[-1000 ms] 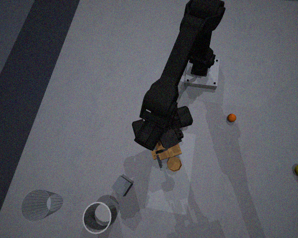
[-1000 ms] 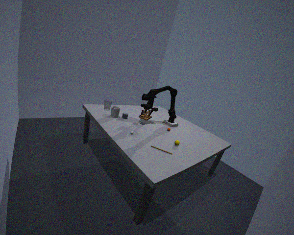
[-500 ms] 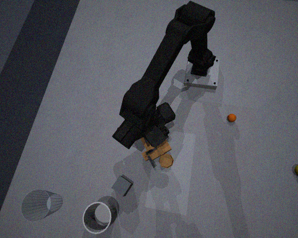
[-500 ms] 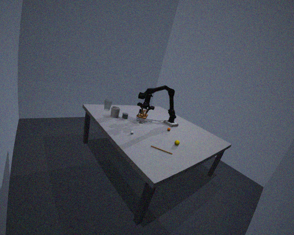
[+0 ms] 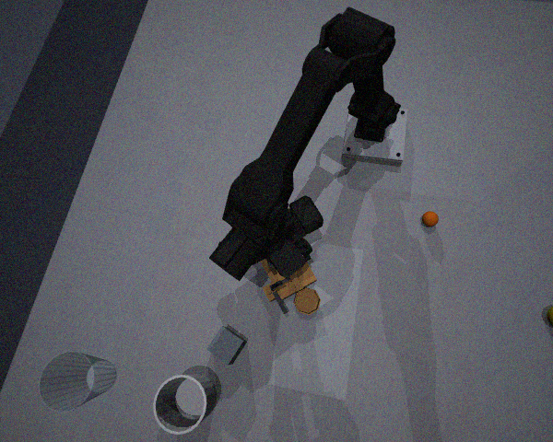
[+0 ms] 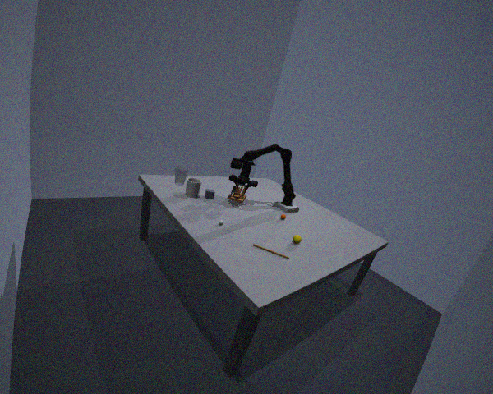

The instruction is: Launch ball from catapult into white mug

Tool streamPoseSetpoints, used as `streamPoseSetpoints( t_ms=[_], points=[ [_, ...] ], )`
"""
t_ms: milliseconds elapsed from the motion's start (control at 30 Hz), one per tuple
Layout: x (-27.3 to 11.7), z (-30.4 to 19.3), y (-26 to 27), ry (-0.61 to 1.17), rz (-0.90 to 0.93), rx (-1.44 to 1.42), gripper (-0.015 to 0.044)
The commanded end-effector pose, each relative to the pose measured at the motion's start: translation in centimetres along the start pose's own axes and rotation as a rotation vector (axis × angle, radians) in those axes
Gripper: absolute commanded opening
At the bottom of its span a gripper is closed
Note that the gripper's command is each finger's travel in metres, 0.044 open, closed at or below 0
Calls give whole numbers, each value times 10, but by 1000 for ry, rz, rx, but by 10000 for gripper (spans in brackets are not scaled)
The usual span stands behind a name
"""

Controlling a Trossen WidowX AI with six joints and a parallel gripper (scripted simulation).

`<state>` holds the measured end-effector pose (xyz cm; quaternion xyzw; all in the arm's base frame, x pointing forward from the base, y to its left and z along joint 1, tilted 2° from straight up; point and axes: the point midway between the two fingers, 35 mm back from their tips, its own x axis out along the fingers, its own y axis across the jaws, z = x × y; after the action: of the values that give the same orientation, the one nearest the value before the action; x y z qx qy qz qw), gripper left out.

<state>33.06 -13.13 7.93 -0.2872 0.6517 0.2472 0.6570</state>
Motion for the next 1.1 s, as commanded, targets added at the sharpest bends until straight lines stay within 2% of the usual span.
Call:
streamPoseSetpoints(
  t_ms=[0, 367, 567, 1067],
  points=[
    [4, 1, -1, -6, -8, -6, 0],
    [22, 1, -1, -6, -8, -6, 0],
    [19, 0, 0, 0, -1, 0, 0],
    [17, 0, -1, 0, -1, 0, 394]
  ],
)
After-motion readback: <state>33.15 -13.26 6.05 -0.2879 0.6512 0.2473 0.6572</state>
